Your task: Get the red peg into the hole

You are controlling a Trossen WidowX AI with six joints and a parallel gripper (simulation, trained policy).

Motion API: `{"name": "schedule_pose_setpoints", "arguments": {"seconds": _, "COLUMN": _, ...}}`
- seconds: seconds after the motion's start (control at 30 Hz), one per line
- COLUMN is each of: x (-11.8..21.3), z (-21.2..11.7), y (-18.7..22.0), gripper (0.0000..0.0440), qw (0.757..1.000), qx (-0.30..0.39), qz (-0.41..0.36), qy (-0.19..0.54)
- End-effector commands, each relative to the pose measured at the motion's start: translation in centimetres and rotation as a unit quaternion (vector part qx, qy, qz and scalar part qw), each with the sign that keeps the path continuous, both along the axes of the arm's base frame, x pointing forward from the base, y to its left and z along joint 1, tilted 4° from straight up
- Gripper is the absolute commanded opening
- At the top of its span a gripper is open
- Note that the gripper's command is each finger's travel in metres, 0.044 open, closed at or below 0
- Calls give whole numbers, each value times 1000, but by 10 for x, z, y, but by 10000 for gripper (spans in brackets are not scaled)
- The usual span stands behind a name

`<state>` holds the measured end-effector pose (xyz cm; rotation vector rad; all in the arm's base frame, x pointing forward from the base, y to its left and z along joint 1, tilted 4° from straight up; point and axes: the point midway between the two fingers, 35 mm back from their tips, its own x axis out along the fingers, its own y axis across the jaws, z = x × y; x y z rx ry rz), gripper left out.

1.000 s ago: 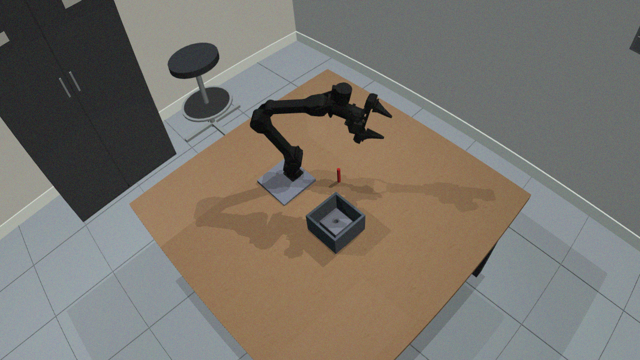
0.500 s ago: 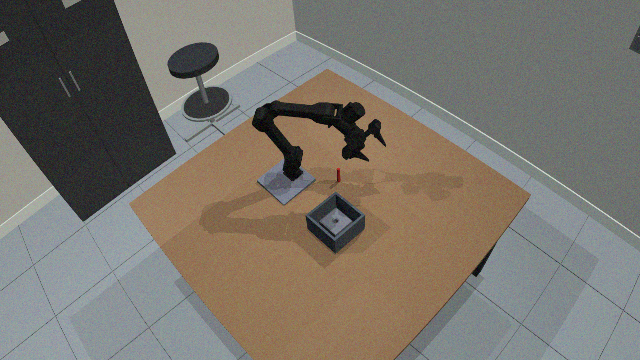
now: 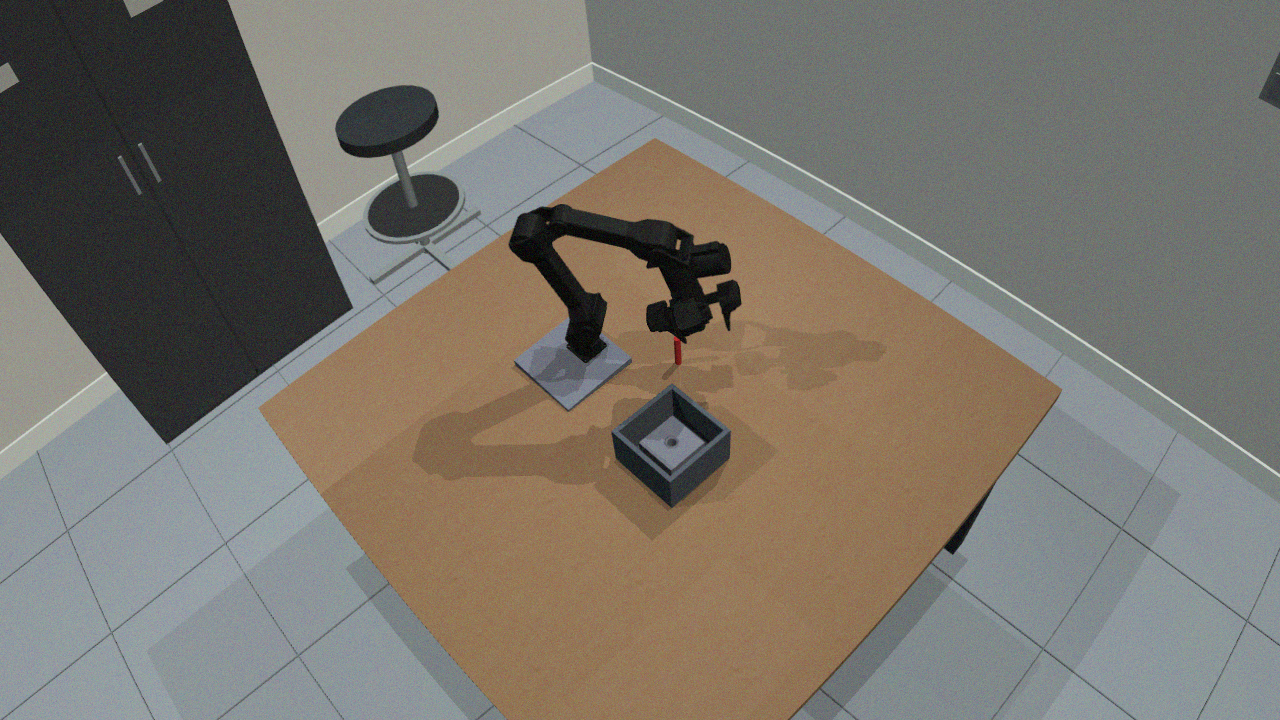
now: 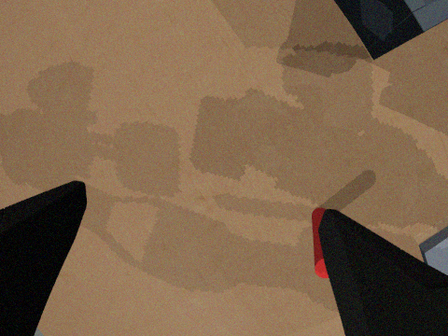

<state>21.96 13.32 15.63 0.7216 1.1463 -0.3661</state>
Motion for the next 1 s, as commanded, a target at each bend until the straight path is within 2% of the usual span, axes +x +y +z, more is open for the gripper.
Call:
{"name": "schedule_pose_setpoints", "arguments": {"seconds": 0.0, "x": -15, "z": -20, "y": -10, "gripper": 440, "qw": 998, "qx": -20, "qz": -22, "qy": 54}}
{"name": "schedule_pose_setpoints", "arguments": {"seconds": 0.23, "x": -32, "z": -49, "y": -20, "gripper": 440, "qw": 992, "qx": -30, "qz": -59, "qy": 107}}
{"name": "schedule_pose_setpoints", "arguments": {"seconds": 0.63, "x": -40, "z": -101, "y": -19, "gripper": 437, "qw": 986, "qx": -8, "qz": -107, "qy": 128}}
{"name": "schedule_pose_setpoints", "arguments": {"seconds": 0.73, "x": -43, "z": -110, "y": -19, "gripper": 392, "qw": 984, "qx": -2, "qz": -120, "qy": 135}}
{"name": "schedule_pose_setpoints", "arguments": {"seconds": 0.97, "x": -51, "z": -116, "y": -22, "gripper": 213, "qw": 977, "qx": 9, "qz": -134, "qy": 164}}
